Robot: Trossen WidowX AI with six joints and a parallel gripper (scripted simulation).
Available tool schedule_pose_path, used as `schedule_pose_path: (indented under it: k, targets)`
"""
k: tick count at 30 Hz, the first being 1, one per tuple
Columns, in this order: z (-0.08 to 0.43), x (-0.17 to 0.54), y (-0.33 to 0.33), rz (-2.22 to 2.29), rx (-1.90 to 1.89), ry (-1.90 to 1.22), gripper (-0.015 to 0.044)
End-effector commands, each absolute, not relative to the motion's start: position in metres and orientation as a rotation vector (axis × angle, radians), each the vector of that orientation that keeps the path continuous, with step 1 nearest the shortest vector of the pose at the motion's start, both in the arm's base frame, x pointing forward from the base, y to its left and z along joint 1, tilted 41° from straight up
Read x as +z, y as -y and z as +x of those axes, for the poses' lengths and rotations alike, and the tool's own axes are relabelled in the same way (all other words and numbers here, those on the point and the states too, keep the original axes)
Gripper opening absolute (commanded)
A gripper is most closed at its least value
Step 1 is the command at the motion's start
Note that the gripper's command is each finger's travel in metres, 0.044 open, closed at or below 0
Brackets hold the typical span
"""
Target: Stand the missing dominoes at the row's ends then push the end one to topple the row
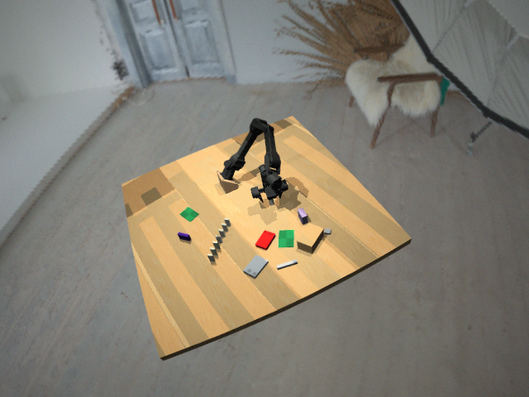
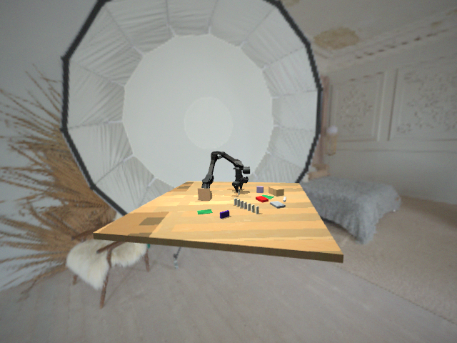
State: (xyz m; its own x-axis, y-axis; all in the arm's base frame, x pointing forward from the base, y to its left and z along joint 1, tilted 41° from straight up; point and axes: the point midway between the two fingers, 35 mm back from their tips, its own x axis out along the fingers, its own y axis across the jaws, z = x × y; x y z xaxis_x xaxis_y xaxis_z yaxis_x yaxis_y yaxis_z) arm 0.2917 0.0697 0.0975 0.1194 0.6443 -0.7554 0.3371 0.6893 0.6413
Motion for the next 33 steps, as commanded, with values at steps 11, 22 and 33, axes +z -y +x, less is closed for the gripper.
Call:
schedule_pose_path:
  k: [11, 22, 33]
  targets:
    - [0.29, 0.09, -0.076, 0.862, 0.27, -1.493, 0.0256]
    - [0.29, 0.09, -0.076, 0.862, 0.27, -1.493, 0.0107]
    - [0.289, 0.149, -0.019, 0.85, 0.258, -1.495, 0.0107]
